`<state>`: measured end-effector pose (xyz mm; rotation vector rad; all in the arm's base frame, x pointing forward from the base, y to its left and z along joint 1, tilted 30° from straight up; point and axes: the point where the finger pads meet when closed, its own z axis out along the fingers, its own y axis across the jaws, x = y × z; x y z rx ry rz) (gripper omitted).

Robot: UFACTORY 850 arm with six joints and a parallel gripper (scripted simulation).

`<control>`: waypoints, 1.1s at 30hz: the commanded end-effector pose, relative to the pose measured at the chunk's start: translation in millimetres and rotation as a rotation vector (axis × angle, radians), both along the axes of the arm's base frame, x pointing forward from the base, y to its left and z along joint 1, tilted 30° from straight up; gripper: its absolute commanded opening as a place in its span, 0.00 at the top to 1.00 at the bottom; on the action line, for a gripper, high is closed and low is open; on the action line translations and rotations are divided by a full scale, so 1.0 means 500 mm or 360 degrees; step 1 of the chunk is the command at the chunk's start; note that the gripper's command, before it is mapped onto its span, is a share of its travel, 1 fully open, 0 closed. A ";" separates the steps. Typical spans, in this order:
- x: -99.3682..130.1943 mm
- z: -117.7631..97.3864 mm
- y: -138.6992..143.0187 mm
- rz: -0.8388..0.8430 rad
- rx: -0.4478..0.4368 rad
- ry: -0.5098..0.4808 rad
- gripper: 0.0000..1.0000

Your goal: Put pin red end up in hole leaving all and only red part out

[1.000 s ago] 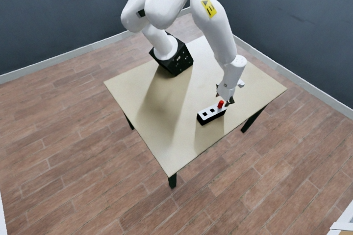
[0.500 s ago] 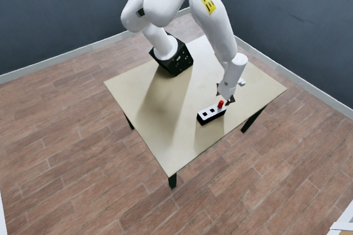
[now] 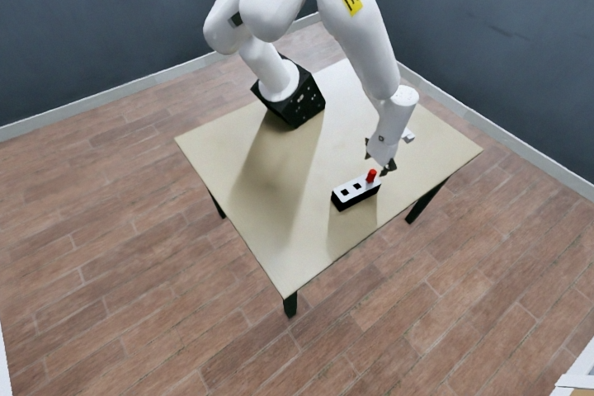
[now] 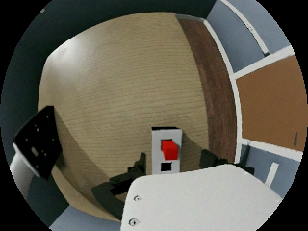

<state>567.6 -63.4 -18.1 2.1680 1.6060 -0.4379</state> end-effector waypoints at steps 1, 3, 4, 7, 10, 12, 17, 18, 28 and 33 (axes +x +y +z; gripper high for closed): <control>0.001 0.006 0.003 0.0000 0.0000 -0.0001 0.00; 0.001 0.006 0.003 0.0000 0.0000 -0.0001 0.00; 0.001 0.006 0.003 0.0000 0.0000 -0.0001 0.00; 0.001 0.006 0.003 0.0000 0.0000 -0.0001 0.00; 0.001 0.006 0.003 0.0000 0.0000 -0.0001 0.00; 0.002 0.092 0.053 0.0000 0.0000 -0.0001 0.00; 0.002 0.092 0.053 0.0000 0.0000 -0.0001 0.00; 0.002 0.092 0.053 0.0000 0.0000 -0.0001 0.00; -0.097 0.189 0.066 0.0000 0.0000 -0.0001 0.00; -0.137 0.227 0.071 0.0000 0.0000 -0.0001 0.00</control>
